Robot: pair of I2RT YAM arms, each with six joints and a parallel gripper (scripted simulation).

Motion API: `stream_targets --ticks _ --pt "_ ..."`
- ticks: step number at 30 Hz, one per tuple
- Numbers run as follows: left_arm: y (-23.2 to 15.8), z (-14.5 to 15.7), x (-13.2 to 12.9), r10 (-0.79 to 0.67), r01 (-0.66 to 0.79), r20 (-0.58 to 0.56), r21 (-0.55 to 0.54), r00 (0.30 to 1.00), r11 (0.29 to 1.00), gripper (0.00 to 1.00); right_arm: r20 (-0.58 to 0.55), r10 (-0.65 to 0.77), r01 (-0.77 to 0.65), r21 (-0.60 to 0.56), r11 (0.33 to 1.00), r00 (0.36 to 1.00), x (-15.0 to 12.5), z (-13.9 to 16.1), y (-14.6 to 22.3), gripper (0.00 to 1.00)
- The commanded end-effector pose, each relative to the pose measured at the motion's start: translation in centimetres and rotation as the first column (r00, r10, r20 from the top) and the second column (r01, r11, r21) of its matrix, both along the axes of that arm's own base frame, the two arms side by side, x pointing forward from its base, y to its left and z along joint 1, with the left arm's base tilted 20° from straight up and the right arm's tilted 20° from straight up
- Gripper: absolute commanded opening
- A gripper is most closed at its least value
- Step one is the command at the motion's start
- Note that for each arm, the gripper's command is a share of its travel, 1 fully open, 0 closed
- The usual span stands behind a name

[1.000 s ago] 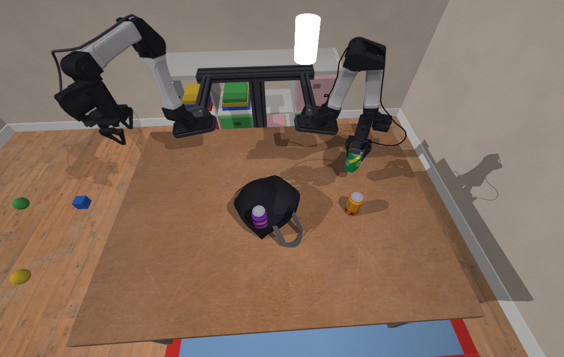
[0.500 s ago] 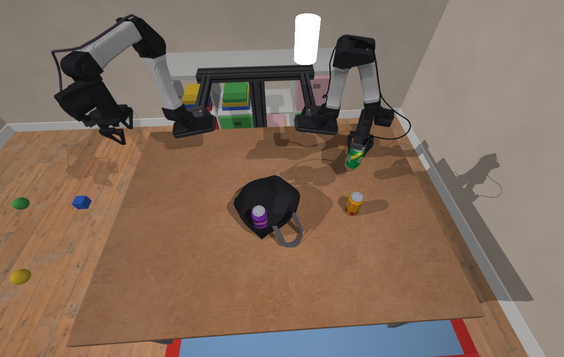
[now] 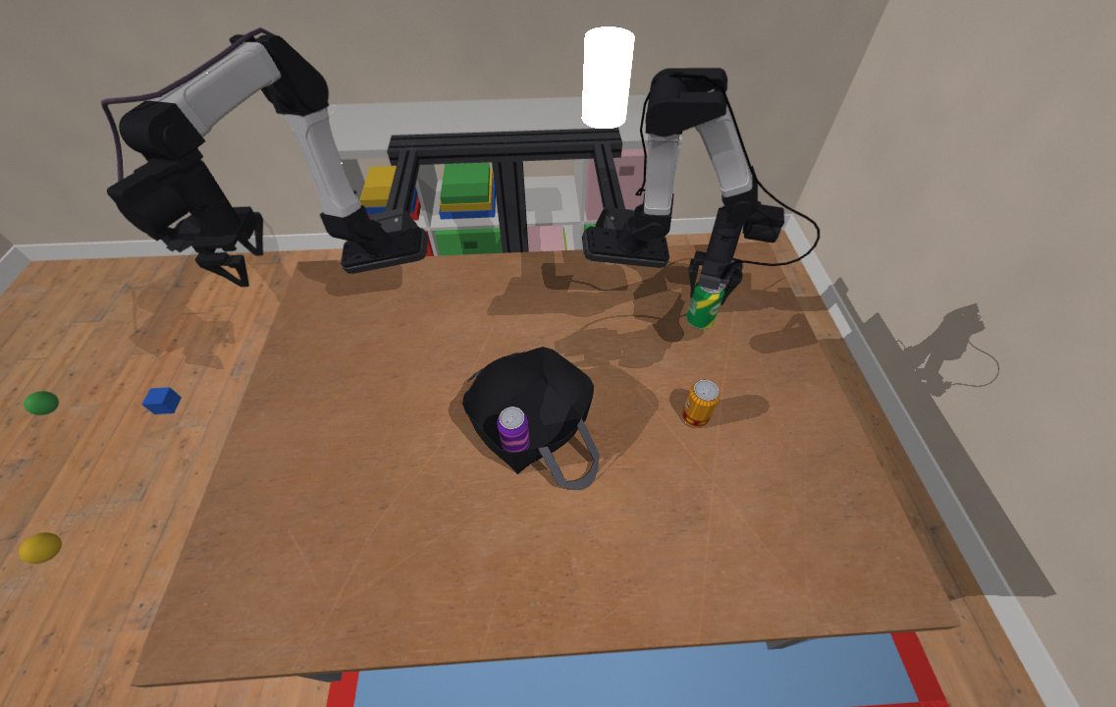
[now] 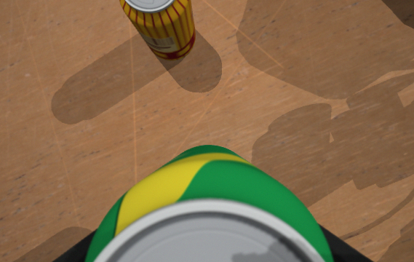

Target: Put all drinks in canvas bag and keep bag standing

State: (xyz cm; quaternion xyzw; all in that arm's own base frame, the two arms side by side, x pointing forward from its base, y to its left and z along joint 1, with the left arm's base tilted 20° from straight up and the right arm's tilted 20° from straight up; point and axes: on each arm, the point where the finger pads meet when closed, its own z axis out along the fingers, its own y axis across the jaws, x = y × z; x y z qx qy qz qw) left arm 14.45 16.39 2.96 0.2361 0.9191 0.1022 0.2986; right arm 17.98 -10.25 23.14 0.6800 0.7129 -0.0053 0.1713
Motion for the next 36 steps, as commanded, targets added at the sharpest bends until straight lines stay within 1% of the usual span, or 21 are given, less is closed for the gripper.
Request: stream_targets --ticks 1,4,10,13,16,17,18,20,21,22,23,25,26,28,30,36 --pt "0.4 1.8 0.6 -0.014 0.012 0.052 0.028 0.999 1.000 0.70 0.030 0.001 -0.001 -0.023 1.000 1.000 0.3 0.7 -0.1 0.86" --pt "0.2 1.8 0.9 -0.029 0.027 0.053 0.030 0.998 0.999 0.70 0.030 0.001 -0.001 -0.023 1.000 1.000 0.3 0.7 -0.1 0.86" --pt "0.1 1.6 0.9 -0.016 0.015 0.054 0.019 0.998 1.000 0.70 0.030 0.001 -0.001 -0.023 1.000 1.000 0.3 0.7 -0.1 0.86" --pt "-0.3 0.6 0.7 -0.014 0.013 0.054 0.017 0.998 1.000 0.70 0.030 0.001 -0.001 -0.023 1.000 1.000 0.3 0.7 -0.1 0.86" --pt "0.0 0.9 0.8 -0.013 0.012 0.056 0.024 0.998 1.000 0.70 0.030 0.001 -0.001 -0.023 1.000 1.000 0.3 0.7 -0.1 0.86" --pt "-0.6 0.7 0.6 -0.009 0.009 0.048 -0.005 0.999 1.000 0.70 0.030 0.001 -0.001 -0.023 1.000 1.000 0.3 0.7 -0.1 0.86" --pt "-0.9 0.4 0.9 0.005 -0.005 0.052 0.007 0.999 1.000 0.70 0.030 0.001 -0.001 -0.023 1.000 1.000 0.3 0.7 -0.1 0.86" --pt "-1.8 0.2 1.0 0.009 -0.009 0.043 -0.017 0.999 1.000 0.70 0.030 0.001 -0.001 -0.023 1.000 1.000 0.3 0.7 -0.1 0.86" --pt "-1.7 0.3 1.2 0.009 -0.009 0.048 0.003 0.999 1.000 0.70 0.030 0.001 -0.001 -0.023 1.000 1.000 0.3 0.7 -0.1 0.86" --pt "-1.7 0.0 1.0 0.019 -0.019 0.024 0.013 1.000 1.000 0.70 0.030 0.001 -0.001 -0.023 1.000 1.000 0.3 0.7 -0.1 0.86" --pt "-2.3 0.4 1.2 -0.018 0.018 0.046 0.000 0.999 1.000 0.70 0.030 0.001 -0.001 -0.023 1.000 1.000 0.3 0.7 -0.1 0.86" --pt "-2.3 0.4 1.2 -0.018 0.018 0.046 0.000 0.999 1.000 0.70 0.030 0.001 -0.001 -0.023 1.000 1.000 0.3 0.7 -0.1 0.86" --pt "-2.1 0.0 1.1 0.025 -0.025 0.023 0.017 0.999 1.000 0.70 0.030 0.001 -0.001 -0.023 1.000 1.000 0.3 0.7 -0.1 0.86" --pt "-3.2 -0.2 1.2 0.023 -0.023 0.021 -0.006 1.000 1.000 0.70 0.030 0.001 -0.001 -0.023 1.000 1.000 0.3 0.7 -0.1 0.86" --pt "-3.3 -0.2 1.5 0.026 -0.026 0.022 0.013 0.999 1.000 0.70 0.030 0.001 -0.001 -0.023 1.000 1.000 0.3 0.7 -0.1 0.86" --pt "-4.8 -0.5 2.2 0.036 -0.036 0.025 0.018 0.999 0.999 0.70 0.030 0.001 -0.001 -0.023 1.000 1.000 0.3 0.7 -0.1 0.86"
